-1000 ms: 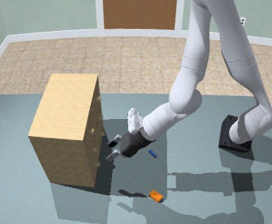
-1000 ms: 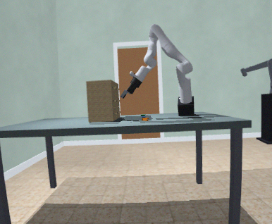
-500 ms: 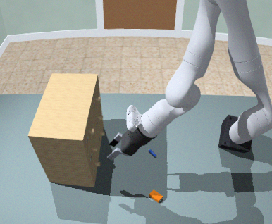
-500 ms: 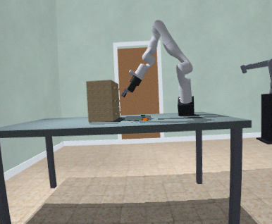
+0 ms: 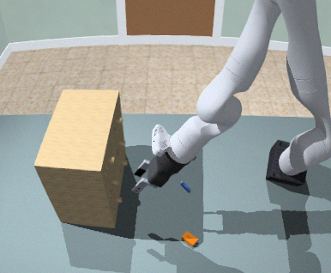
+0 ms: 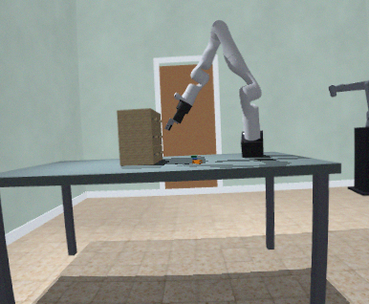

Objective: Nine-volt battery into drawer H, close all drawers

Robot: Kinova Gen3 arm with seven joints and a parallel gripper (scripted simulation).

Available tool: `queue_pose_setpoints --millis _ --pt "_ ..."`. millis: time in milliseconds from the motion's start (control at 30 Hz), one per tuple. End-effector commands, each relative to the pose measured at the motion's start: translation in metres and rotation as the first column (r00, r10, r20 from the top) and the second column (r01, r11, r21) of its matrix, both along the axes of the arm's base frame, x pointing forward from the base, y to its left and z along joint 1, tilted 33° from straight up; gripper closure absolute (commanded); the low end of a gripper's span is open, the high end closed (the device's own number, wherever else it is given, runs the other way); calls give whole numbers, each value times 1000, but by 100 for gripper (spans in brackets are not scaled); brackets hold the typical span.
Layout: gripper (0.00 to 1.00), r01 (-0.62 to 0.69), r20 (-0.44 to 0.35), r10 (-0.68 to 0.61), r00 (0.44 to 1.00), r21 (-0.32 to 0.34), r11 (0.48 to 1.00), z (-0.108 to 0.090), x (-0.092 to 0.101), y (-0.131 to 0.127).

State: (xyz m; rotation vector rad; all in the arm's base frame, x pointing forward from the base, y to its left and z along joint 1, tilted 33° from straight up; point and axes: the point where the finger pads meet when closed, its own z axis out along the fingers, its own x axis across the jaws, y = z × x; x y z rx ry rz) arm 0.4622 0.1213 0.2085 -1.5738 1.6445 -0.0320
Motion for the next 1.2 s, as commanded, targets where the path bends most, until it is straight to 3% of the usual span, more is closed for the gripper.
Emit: queue_pose_setpoints --millis 0,1167 --pt "0 2 -1 -2 1000 -16 1000 2 1 -5" --pt "0 -59 -94 57 994 -25 998 14 -9 -13"
